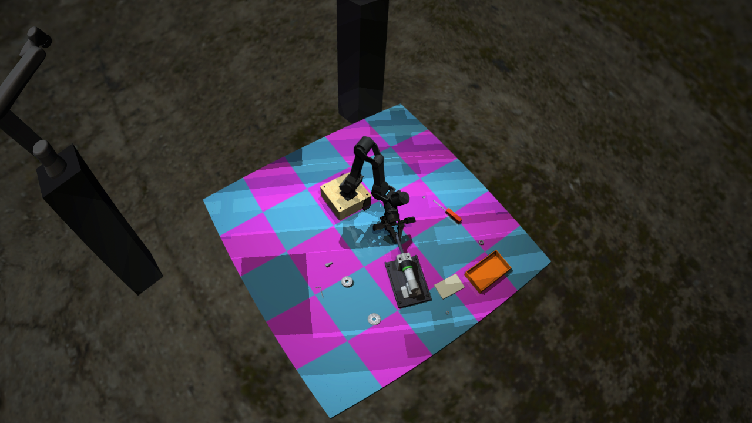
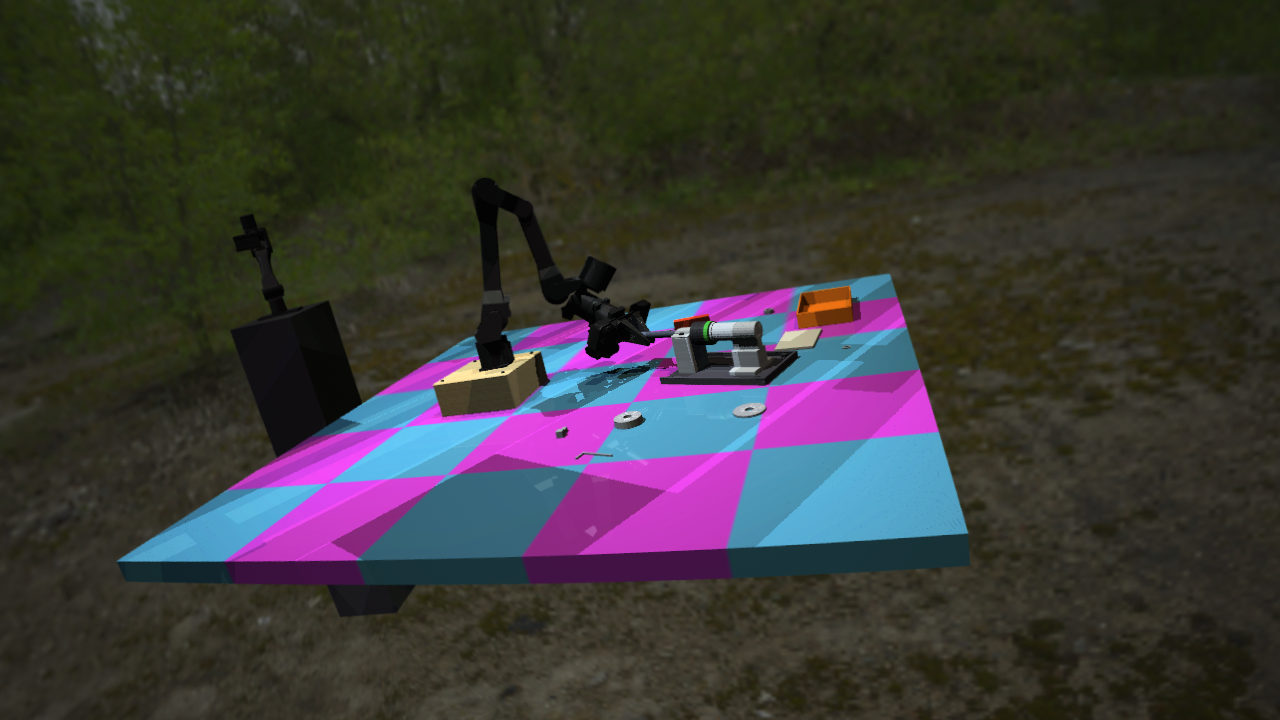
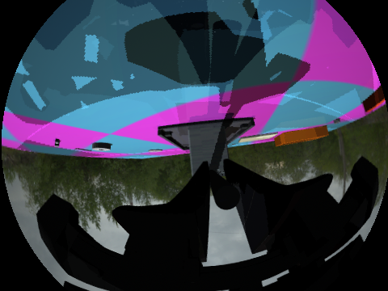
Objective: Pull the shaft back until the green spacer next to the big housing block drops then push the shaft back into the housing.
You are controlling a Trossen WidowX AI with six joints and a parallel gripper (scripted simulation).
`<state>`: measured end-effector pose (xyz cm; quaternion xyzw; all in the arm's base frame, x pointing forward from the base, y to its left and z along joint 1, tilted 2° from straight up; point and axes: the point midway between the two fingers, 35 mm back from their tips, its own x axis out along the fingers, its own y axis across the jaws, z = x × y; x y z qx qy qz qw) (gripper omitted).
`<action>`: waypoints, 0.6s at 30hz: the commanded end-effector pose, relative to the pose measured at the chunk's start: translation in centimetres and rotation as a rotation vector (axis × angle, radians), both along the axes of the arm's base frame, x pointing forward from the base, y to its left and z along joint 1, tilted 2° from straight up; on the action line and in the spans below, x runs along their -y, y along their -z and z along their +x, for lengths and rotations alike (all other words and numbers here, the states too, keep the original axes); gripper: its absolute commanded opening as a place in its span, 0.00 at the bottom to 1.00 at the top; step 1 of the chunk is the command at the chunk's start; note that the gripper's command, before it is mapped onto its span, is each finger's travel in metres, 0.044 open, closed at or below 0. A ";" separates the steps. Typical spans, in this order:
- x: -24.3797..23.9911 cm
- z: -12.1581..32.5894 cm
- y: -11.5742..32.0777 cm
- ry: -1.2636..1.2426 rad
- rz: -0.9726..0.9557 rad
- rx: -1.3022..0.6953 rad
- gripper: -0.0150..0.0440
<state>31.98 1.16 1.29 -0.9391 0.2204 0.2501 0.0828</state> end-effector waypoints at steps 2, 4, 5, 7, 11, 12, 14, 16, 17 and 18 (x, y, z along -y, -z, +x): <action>0.0 -0.1 0.0 0.001 0.002 0.000 0.25; 0.0 -0.1 0.0 0.001 0.002 0.000 0.25; 0.0 -0.1 0.0 0.001 0.002 0.000 0.25; -0.1 -0.2 0.0 0.001 0.002 0.000 0.25; -0.1 -0.2 0.0 0.001 0.003 0.000 0.25; -0.1 -0.2 0.0 0.001 0.003 0.000 0.25; -0.1 -0.2 0.0 0.001 0.003 0.000 0.25; -0.1 -0.2 0.0 0.001 0.003 0.000 0.25; -0.1 -0.3 0.0 0.001 0.003 0.000 0.25; -0.1 -0.3 0.0 0.001 0.003 0.000 0.25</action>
